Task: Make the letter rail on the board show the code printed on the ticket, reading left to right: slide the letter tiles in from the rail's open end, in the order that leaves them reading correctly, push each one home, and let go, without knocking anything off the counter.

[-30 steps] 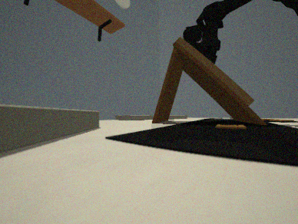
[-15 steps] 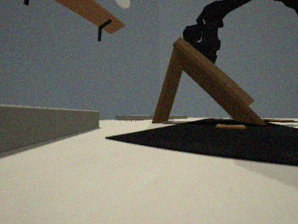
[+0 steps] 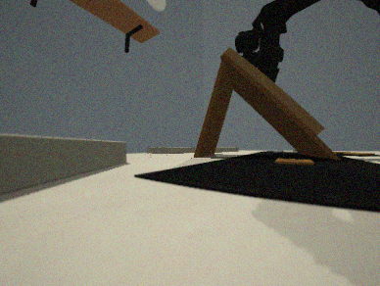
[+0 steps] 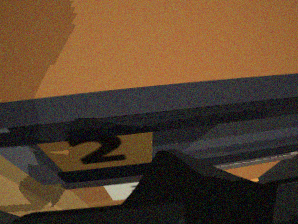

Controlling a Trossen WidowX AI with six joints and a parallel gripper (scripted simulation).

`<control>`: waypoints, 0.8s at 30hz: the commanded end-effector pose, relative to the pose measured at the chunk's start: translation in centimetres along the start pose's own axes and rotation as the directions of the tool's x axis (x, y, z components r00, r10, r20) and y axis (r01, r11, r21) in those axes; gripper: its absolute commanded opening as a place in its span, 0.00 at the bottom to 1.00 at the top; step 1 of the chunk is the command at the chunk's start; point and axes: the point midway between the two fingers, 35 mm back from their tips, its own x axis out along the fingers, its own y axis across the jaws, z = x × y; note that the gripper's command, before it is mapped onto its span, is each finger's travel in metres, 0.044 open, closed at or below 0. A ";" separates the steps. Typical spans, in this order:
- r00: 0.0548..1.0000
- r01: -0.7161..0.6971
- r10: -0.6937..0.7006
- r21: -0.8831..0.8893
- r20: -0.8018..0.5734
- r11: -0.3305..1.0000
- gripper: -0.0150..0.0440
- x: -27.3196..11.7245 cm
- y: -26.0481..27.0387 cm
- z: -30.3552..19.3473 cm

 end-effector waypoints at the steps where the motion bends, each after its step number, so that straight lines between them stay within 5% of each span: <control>1: 1.000 -0.003 0.003 -0.003 0.004 1.000 0.25 -0.6 0.0 -0.4; 22: 1.000 -0.003 0.003 -0.003 0.003 1.000 0.25 -1.7 0.1 -1.3; 24: 1.000 -0.013 0.014 -0.044 0.005 0.999 0.34 -1.8 -0.3 -1.5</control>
